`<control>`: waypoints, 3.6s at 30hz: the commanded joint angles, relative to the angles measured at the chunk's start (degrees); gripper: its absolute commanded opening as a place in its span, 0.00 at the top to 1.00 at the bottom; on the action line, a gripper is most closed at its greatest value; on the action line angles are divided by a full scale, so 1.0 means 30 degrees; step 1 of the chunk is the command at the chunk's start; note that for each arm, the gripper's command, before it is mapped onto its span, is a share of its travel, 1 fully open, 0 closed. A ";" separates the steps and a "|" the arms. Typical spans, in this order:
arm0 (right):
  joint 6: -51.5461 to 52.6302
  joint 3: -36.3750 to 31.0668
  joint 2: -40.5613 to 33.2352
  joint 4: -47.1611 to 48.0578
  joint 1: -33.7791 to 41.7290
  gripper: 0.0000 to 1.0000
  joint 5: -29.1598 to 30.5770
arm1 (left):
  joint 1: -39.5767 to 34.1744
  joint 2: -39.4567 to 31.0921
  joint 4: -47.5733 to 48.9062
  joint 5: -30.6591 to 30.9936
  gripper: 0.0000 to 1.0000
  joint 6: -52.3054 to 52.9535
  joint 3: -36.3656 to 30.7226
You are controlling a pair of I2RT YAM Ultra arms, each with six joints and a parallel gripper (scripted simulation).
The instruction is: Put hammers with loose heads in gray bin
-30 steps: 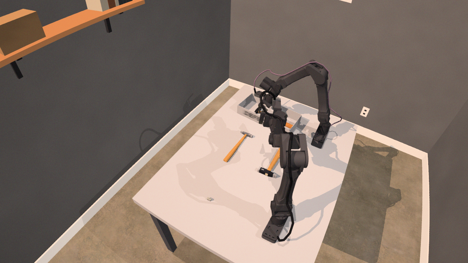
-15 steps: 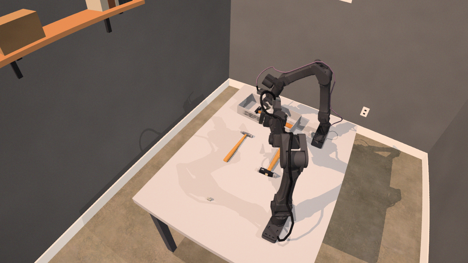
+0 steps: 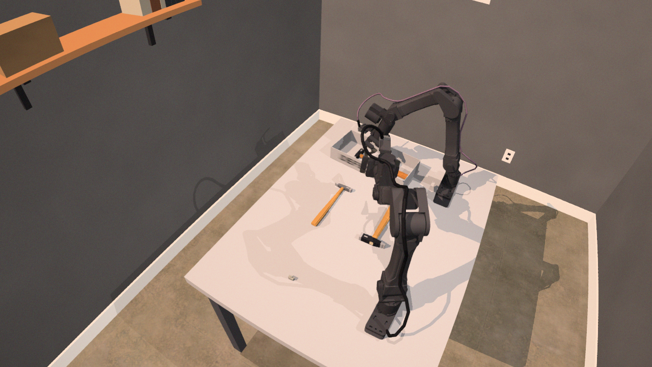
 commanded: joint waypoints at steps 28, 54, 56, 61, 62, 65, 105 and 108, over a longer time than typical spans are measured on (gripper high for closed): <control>0.0061 -0.0037 -0.0064 -0.0392 0.0133 0.00 0.0020 | -0.0166 -0.2105 -0.4185 -0.0096 0.00 0.0057 0.0330; -0.7304 0.2719 0.1925 -0.1111 1.1815 0.56 -0.2095 | -0.0742 -2.1318 -2.5260 -0.1292 0.00 -0.0072 -0.0405; -0.7634 0.2787 0.2082 -0.1113 1.2409 0.56 -0.2179 | -0.0733 -2.1920 -2.5997 -0.1312 0.00 -0.0064 -0.0419; -0.9170 0.3110 0.2802 -0.1159 1.5091 0.56 -0.2579 | -0.0604 -2.4736 -2.9392 -0.1346 0.00 0.0012 -0.0584; -0.9494 0.3132 0.2928 -0.1157 1.5704 0.56 -0.2662 | -0.0544 -2.5398 -2.9997 -0.1321 0.00 0.0042 -0.0668; -1.0397 0.3285 0.3384 -0.1158 1.7633 0.56 -0.2893 | -0.0312 -2.7549 -3.1887 -0.1223 0.00 0.0156 -0.0892; -1.0599 0.4059 0.6154 0.0627 2.0735 0.56 -0.2770 | -0.1306 -3.1657 -3.4946 -0.2028 0.00 -0.0161 -0.0576; -1.0599 0.4064 0.6160 0.0628 2.0735 0.56 -0.2774 | -0.1306 -3.1657 -3.4946 -0.2028 0.00 -0.0161 -0.0576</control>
